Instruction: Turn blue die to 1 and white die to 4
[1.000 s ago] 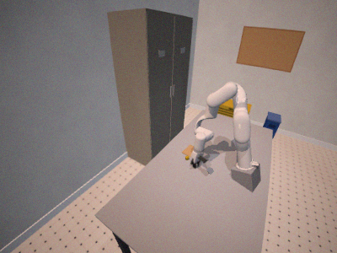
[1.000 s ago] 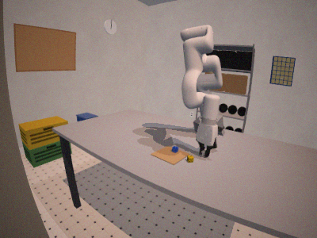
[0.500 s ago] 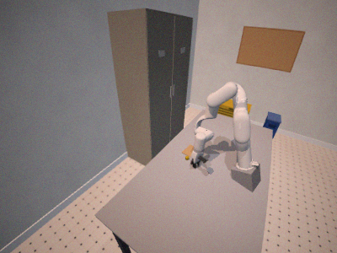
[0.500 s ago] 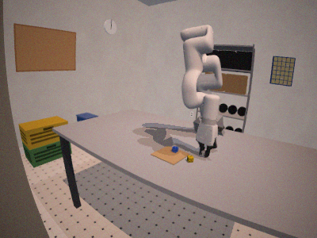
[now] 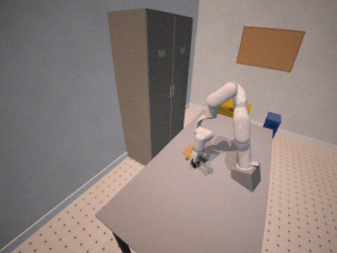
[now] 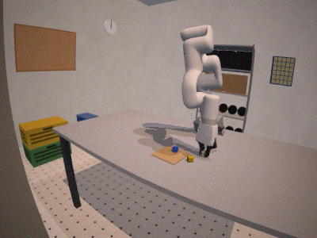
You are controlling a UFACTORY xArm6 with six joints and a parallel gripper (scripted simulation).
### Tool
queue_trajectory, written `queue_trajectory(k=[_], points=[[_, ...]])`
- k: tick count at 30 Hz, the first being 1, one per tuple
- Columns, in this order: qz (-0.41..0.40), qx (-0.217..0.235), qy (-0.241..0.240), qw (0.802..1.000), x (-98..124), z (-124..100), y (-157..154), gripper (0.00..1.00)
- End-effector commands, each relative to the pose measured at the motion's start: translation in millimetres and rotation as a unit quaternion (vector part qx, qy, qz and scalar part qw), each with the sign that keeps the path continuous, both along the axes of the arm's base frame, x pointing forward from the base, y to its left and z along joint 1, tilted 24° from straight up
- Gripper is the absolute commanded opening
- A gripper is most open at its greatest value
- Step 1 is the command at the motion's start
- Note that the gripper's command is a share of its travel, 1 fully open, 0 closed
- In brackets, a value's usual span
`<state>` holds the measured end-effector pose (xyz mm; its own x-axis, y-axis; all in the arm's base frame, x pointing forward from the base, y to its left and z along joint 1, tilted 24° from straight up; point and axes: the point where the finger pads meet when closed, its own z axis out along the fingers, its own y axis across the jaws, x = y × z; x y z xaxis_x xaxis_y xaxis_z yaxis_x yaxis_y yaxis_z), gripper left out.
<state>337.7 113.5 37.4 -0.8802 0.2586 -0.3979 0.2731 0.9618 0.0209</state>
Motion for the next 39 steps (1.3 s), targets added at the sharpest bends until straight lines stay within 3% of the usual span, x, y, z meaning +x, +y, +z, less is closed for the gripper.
queue_trajectory(k=[1,10,23,29,39], points=[[0.0,0.001,-0.001,1.0,-0.2,3.0,0.7,0.21],[0.0,0.001,-0.001,1.0,-6.3,17.2,2.1,0.21],[0.0,0.001,-0.001,1.0,-29.8,72.4,7.4,0.21],[0.0,0.001,-0.001,1.0,-36.0,87.0,8.9,0.21],[0.0,0.001,-0.001,1.0,-38.3,92.3,9.4,0.21]])
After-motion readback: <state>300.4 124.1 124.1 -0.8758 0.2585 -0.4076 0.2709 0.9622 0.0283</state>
